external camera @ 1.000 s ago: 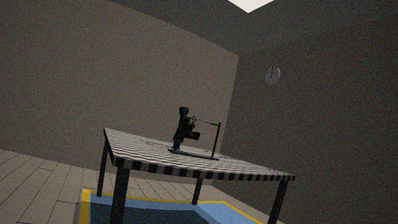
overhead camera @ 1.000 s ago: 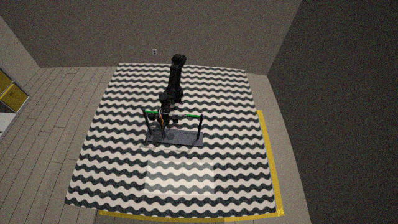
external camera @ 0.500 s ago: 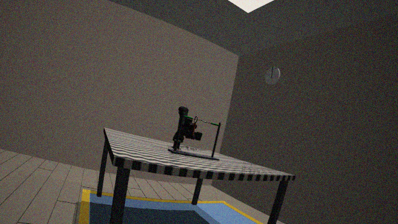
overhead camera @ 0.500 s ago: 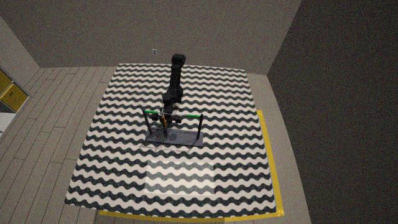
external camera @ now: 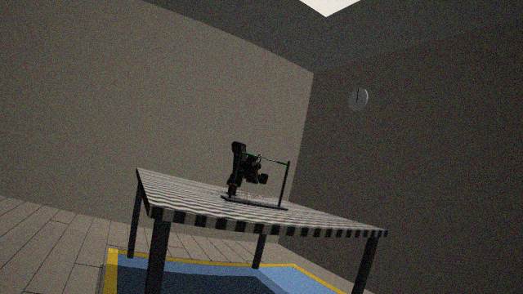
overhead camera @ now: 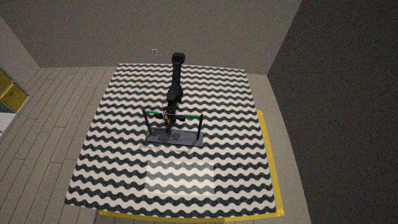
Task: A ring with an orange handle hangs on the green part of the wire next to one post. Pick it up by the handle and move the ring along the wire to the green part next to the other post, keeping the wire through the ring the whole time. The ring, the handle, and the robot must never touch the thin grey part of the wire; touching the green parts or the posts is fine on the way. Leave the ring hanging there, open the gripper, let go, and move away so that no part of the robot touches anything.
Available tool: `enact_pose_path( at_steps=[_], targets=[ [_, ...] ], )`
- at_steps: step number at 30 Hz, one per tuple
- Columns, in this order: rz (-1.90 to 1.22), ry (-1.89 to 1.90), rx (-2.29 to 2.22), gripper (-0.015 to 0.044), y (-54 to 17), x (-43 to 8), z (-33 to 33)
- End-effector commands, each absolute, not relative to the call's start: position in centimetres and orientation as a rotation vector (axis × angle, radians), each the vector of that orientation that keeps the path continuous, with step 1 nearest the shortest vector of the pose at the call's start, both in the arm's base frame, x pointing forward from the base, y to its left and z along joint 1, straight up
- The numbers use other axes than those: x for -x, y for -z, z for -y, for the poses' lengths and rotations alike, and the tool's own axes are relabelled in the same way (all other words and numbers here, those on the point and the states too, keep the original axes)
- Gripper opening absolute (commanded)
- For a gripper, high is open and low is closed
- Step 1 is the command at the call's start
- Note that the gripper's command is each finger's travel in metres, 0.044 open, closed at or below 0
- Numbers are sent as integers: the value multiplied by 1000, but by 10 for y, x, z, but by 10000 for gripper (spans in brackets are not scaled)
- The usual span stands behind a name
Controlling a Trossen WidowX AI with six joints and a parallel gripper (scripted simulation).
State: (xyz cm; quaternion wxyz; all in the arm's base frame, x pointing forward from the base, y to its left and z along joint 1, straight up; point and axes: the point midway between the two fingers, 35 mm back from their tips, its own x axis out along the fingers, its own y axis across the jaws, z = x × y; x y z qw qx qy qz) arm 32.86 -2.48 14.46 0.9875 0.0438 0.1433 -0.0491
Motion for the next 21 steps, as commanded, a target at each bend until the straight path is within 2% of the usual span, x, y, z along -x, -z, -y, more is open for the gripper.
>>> enact_pose_path(
  at_steps=[1, 21],
  targets=[
    [-325, 118, -120, -150, -153, -323, 16],
    [-359, 111, -49, -150, -157, -322, 6]
  ],
)
